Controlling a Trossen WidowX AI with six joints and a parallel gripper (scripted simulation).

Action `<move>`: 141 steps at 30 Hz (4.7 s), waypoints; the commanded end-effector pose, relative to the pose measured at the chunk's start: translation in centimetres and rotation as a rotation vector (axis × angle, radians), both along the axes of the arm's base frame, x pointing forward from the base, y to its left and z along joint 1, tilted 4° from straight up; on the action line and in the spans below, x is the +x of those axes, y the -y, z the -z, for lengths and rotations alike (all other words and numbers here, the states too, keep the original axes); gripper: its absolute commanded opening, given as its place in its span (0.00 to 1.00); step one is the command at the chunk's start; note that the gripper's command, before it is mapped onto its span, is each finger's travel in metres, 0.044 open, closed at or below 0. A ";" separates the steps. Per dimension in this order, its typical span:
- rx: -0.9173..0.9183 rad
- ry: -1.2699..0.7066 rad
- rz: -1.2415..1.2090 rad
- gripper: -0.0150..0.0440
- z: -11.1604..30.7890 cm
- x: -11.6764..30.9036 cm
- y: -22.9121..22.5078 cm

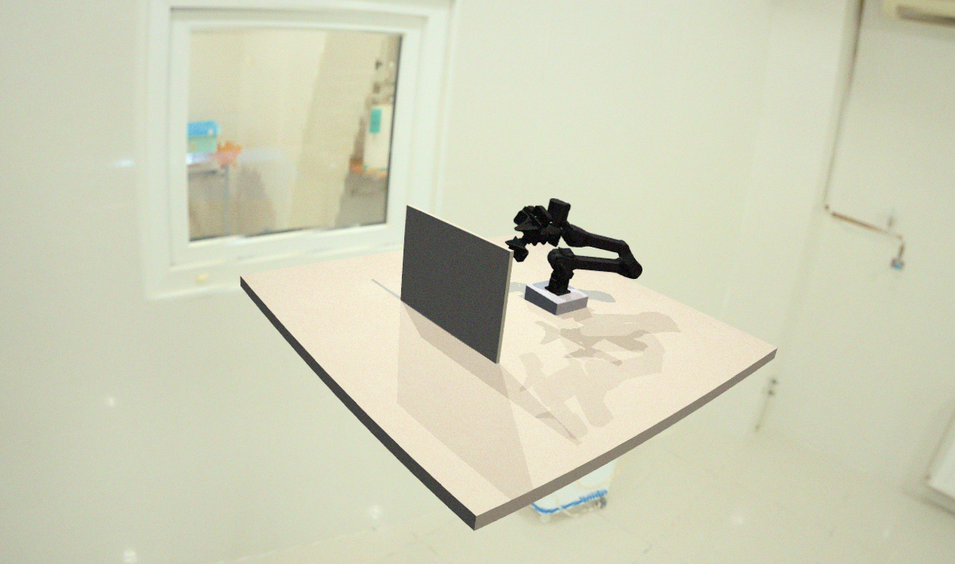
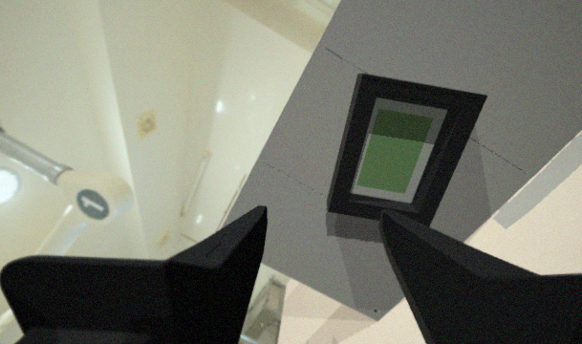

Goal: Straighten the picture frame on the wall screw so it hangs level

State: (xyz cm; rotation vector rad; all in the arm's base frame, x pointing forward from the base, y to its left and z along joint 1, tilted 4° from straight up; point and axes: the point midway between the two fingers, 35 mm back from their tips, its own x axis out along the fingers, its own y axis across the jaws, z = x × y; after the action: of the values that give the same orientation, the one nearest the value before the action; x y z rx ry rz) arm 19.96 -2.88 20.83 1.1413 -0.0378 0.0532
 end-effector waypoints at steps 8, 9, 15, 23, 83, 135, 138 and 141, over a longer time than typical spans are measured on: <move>-0.001 -0.005 -0.004 0.69 0.2 0.0 0.0; -0.001 -0.005 -0.004 0.69 0.2 0.0 0.0; -0.001 -0.005 -0.004 0.69 0.2 0.0 0.0; -0.001 -0.005 -0.004 0.69 0.2 0.0 0.0; 0.147 -0.037 0.061 0.69 3.5 14.6 0.5; 0.147 -0.033 0.060 0.69 3.3 18.5 0.6; 0.147 -0.033 0.060 0.69 3.3 18.5 0.6; 0.147 -0.033 0.060 0.69 3.3 18.5 0.6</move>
State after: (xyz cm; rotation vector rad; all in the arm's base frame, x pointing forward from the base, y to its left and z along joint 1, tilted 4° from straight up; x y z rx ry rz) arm 38.46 -3.46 17.47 1.2838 -0.0440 -0.0195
